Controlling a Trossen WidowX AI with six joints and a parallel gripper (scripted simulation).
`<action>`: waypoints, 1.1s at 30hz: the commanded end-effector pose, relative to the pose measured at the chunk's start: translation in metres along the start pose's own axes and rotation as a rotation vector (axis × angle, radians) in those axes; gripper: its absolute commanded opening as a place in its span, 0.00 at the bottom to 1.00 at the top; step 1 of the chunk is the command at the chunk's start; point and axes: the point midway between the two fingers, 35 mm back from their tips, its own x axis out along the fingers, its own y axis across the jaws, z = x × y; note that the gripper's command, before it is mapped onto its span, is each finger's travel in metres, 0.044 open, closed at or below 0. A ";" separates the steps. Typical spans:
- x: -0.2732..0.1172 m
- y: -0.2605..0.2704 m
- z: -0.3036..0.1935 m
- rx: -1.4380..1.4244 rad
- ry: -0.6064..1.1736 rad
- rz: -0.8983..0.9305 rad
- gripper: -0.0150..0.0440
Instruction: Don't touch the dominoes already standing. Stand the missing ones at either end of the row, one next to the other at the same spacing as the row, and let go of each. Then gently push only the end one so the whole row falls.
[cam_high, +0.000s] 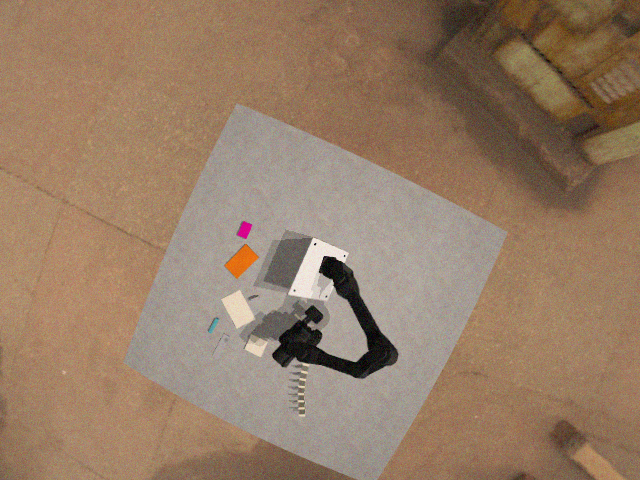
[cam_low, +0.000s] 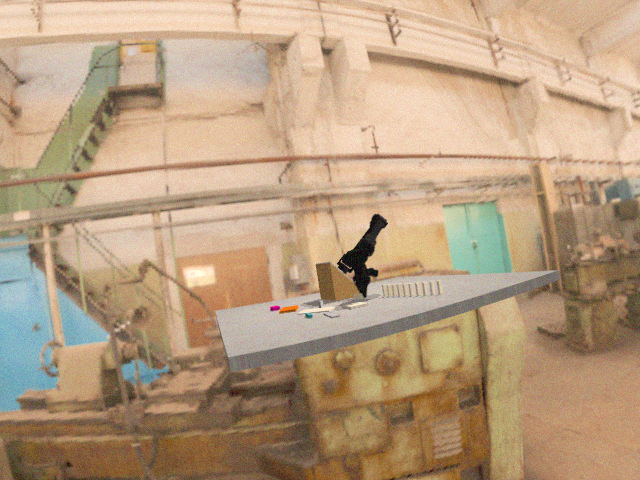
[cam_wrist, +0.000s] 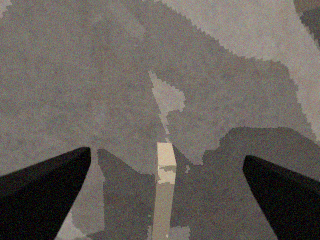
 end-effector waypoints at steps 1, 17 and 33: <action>0.003 0.003 0.000 0.007 -0.005 0.006 1.00; 0.003 0.003 0.000 0.007 -0.005 0.006 0.38; -0.078 0.005 0.000 0.007 -0.001 0.005 0.29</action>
